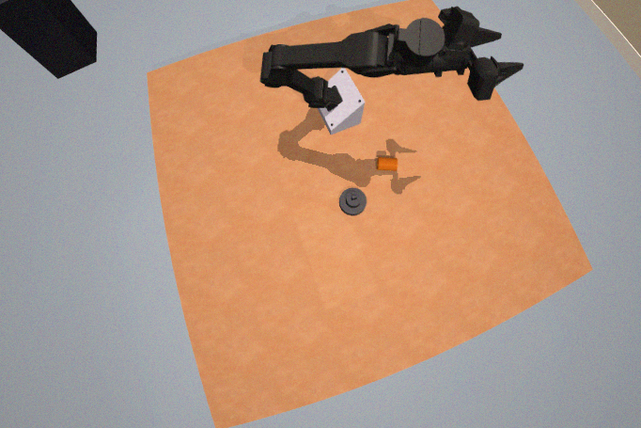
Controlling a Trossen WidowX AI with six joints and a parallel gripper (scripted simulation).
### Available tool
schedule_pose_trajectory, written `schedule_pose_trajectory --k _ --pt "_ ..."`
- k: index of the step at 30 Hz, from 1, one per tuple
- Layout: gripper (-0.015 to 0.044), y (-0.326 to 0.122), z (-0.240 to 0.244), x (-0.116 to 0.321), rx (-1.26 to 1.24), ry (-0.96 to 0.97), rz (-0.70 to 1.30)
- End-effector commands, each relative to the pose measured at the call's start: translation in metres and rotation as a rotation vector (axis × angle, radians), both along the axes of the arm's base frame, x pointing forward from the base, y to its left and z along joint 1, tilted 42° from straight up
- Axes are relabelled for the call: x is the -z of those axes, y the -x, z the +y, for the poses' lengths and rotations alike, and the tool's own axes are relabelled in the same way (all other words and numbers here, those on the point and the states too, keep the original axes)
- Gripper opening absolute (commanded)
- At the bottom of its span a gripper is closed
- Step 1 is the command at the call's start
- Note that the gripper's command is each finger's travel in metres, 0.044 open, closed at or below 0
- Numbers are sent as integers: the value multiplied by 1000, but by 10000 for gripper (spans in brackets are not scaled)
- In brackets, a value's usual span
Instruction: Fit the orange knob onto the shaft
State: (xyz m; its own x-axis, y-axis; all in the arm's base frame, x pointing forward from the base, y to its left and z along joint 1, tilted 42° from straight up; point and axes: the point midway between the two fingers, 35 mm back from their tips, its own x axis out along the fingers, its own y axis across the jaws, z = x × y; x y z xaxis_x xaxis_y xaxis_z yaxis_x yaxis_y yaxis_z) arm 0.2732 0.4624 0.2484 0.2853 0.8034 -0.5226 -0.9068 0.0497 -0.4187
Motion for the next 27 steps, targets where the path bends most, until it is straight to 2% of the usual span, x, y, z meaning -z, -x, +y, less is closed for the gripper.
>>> schedule_pose_trajectory --k 1,8,15,23,27 --pt "440 -23 -33 67 160 190 99" --pt "440 -41 -107 160 395 515 221" --pt "440 -35 -206 232 612 892 311" --pt "440 1 -336 271 790 1427 358" --pt "440 6 -350 272 799 1488 358"
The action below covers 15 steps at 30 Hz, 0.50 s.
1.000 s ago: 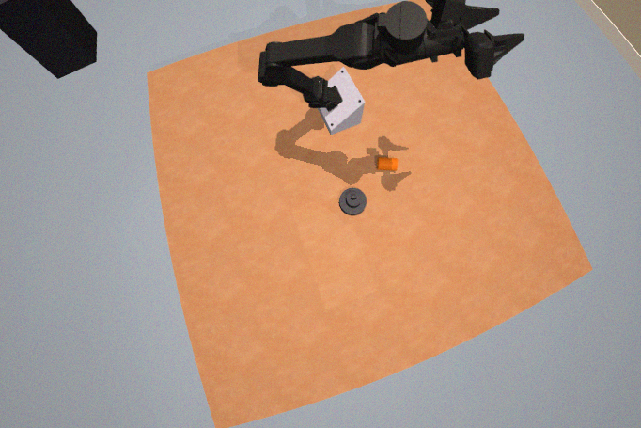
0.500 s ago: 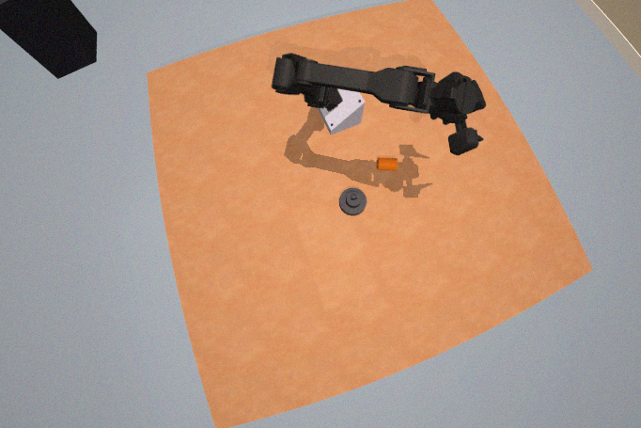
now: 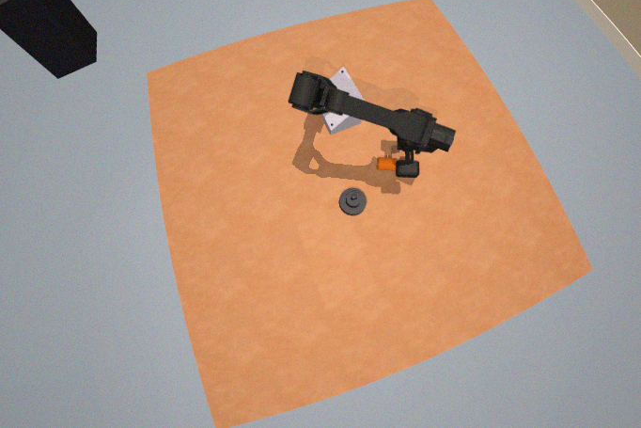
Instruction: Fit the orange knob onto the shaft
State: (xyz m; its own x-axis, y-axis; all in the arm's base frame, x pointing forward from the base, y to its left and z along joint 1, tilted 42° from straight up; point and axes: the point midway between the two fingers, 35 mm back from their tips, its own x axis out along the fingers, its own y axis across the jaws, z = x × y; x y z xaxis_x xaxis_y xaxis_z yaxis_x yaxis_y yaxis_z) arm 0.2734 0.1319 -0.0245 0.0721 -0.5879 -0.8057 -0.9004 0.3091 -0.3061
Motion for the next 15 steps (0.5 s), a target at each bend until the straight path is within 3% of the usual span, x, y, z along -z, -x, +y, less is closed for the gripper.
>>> schedule_pose_trajectory --k 1,15 --pt "440 7 -19 -1 7 94 18" --pt "440 5 -36 18 7 95 17"
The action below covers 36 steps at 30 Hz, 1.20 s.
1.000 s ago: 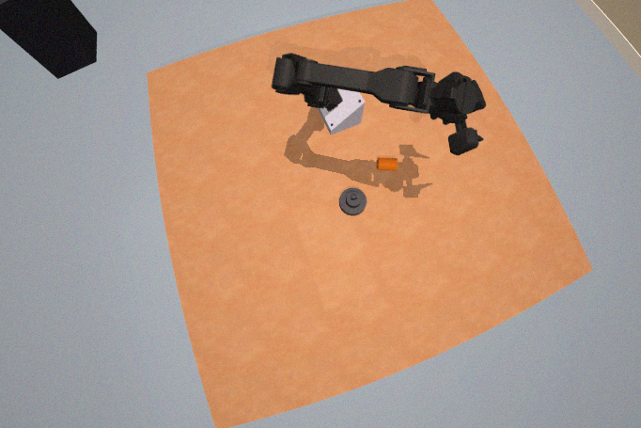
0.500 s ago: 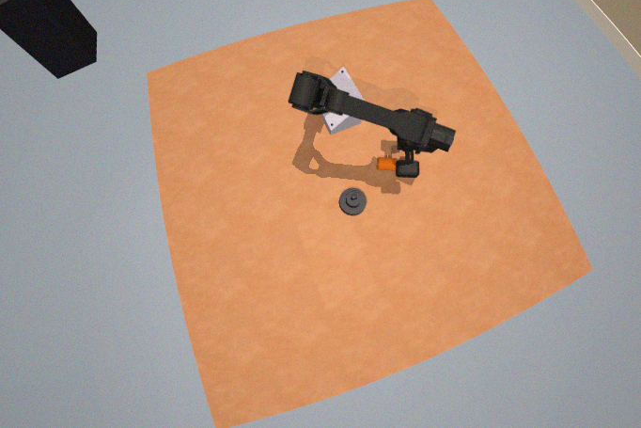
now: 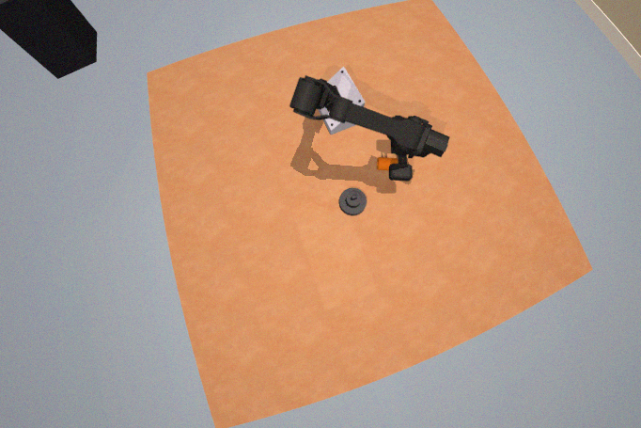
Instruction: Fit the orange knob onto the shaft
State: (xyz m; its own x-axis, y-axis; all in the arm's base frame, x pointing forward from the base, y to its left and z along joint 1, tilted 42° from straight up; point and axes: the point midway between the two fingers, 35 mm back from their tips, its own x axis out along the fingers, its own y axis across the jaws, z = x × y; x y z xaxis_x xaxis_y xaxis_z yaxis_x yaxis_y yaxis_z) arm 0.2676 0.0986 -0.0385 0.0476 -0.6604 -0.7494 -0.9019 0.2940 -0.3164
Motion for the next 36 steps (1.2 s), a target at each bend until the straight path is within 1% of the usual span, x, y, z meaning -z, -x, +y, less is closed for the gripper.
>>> schedule_pose_trajectory --k 1,30,36 --pt "440 -1 -3 4 -8 3 -2" --pt "440 -3 -33 37 -8 4 -2" --pt "282 -3 -33 37 -8 4 -2"
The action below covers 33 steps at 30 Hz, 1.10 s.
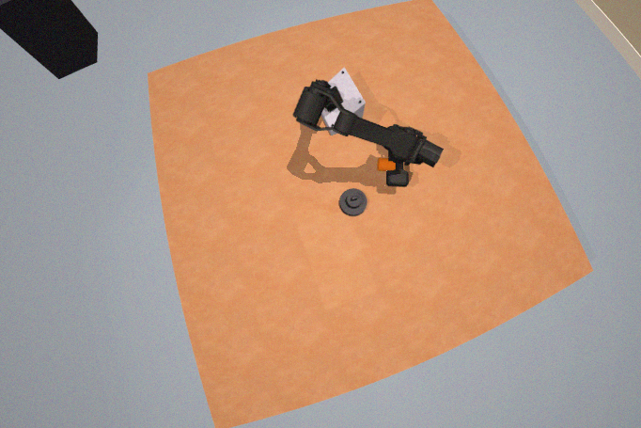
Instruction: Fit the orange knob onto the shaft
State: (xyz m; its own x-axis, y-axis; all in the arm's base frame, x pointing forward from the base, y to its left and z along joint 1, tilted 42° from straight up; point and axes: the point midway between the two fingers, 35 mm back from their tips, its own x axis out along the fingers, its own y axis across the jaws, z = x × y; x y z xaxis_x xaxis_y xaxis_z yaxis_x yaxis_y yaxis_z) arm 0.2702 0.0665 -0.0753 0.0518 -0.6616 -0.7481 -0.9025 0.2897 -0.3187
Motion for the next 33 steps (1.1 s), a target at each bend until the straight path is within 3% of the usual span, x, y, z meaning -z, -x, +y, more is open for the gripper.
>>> schedule_pose_trajectory --k 1,13,22,33 --pt "256 0 -1 1 -4 2 0" --pt "240 0 -1 1 -4 2 0" --pt "181 0 -1 1 -4 2 0" --pt "181 2 -1 -6 -34 -93 -30"
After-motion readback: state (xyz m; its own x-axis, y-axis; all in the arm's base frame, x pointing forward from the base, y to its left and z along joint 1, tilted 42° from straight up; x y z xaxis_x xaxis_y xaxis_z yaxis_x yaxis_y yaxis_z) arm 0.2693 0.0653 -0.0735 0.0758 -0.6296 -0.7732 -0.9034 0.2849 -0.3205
